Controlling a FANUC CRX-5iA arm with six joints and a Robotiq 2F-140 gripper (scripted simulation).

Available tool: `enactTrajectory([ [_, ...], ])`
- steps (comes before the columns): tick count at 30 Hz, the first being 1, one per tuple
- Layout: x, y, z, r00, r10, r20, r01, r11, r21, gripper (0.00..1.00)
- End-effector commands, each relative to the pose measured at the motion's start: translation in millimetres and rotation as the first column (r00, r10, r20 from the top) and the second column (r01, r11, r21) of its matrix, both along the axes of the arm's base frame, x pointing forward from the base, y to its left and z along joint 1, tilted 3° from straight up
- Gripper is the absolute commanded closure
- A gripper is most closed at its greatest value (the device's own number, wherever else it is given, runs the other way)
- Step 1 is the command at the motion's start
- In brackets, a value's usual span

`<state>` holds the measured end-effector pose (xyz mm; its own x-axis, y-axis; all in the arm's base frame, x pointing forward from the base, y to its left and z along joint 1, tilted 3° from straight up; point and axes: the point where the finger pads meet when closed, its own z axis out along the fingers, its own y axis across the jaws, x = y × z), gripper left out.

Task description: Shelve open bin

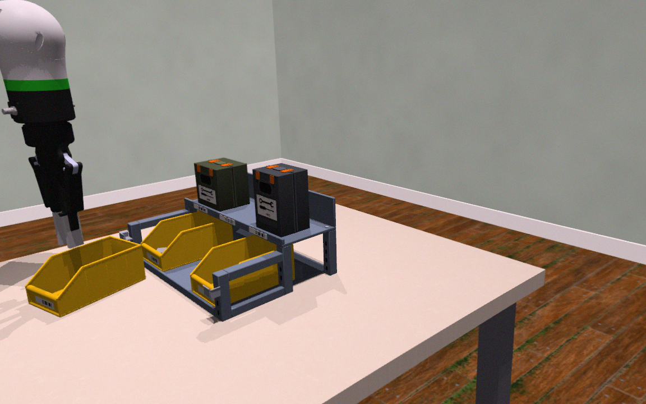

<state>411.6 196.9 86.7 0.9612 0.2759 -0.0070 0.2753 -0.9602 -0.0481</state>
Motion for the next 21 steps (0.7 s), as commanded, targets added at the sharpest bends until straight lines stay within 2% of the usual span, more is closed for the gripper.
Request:
enactTrajectory([
  [1,0,0,-3,1.000,0.000,0.000,0.000,1.000,0.000,0.85],
  [21,0,1,-25,1.000,0.000,0.000,0.000,1.000,0.000,0.85],
])
